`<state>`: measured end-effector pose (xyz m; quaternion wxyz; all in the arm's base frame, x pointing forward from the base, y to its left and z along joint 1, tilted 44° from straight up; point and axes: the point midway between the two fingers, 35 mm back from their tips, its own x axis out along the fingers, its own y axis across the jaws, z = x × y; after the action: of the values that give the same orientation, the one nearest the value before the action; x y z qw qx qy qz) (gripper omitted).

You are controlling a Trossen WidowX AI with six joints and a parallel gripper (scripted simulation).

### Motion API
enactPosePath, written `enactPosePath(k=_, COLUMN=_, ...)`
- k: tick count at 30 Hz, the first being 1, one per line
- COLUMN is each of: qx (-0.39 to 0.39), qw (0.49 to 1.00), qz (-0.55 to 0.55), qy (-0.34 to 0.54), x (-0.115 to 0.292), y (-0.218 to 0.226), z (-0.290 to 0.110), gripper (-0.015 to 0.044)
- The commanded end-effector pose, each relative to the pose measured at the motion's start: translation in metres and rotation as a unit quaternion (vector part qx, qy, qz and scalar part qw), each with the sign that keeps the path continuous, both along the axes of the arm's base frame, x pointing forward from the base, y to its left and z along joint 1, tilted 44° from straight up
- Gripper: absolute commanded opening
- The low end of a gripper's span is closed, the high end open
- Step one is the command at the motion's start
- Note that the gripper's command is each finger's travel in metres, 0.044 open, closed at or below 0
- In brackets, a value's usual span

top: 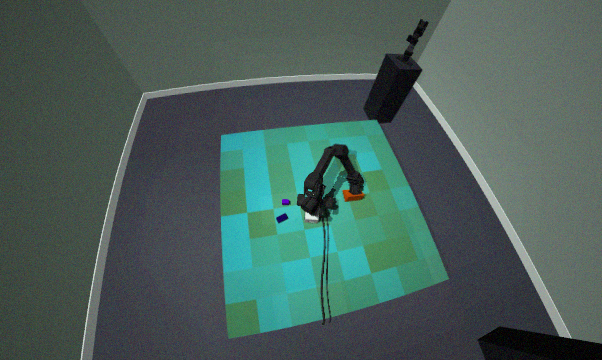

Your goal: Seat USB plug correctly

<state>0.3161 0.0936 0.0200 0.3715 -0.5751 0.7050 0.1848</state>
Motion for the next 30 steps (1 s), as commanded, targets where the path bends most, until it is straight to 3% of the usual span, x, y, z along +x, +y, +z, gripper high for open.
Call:
enactPosePath(k=1, qx=0.002, qw=1.0, qz=-0.003, qy=-0.001, x=0.001, y=0.003, z=0.002, gripper=0.0)
enactPosePath(k=30, qx=0.003, qw=1.0, qz=-0.002, qy=-0.001, x=0.002, y=0.015, z=0.016, gripper=0.0)
